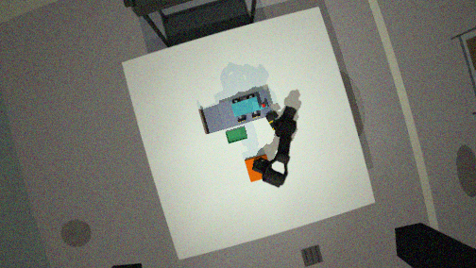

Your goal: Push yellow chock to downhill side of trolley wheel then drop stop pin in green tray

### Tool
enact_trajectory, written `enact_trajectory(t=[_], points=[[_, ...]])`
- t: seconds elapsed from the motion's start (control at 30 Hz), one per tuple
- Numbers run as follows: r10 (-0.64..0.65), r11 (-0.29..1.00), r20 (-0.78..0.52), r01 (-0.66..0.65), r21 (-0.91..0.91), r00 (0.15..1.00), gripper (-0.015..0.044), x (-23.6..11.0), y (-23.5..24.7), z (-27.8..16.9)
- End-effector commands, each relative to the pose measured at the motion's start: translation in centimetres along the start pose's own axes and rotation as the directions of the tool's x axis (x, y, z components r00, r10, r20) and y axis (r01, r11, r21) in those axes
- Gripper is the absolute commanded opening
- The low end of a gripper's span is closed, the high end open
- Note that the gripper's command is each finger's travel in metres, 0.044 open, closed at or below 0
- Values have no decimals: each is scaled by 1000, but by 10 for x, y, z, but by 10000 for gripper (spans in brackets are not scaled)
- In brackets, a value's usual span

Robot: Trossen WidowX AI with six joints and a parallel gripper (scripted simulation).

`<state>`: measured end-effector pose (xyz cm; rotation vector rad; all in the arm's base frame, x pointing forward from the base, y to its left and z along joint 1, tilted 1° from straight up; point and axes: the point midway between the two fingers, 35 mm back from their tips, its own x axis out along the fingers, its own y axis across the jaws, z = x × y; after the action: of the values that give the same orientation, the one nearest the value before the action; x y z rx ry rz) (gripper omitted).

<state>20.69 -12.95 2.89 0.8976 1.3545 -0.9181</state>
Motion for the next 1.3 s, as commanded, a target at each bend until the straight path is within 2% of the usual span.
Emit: enact_trajectory(t=[0.0, 0.13, 1.27], points=[[1, 1000, 1, -1, 0, 1000, 32, -1, 0, 0], [1, 1000, 1, -1, 0, 1000, 0, -1, 0, 0], [1, 1000, -5, -1, -4, 1000, 0, -106, -3, -1]])
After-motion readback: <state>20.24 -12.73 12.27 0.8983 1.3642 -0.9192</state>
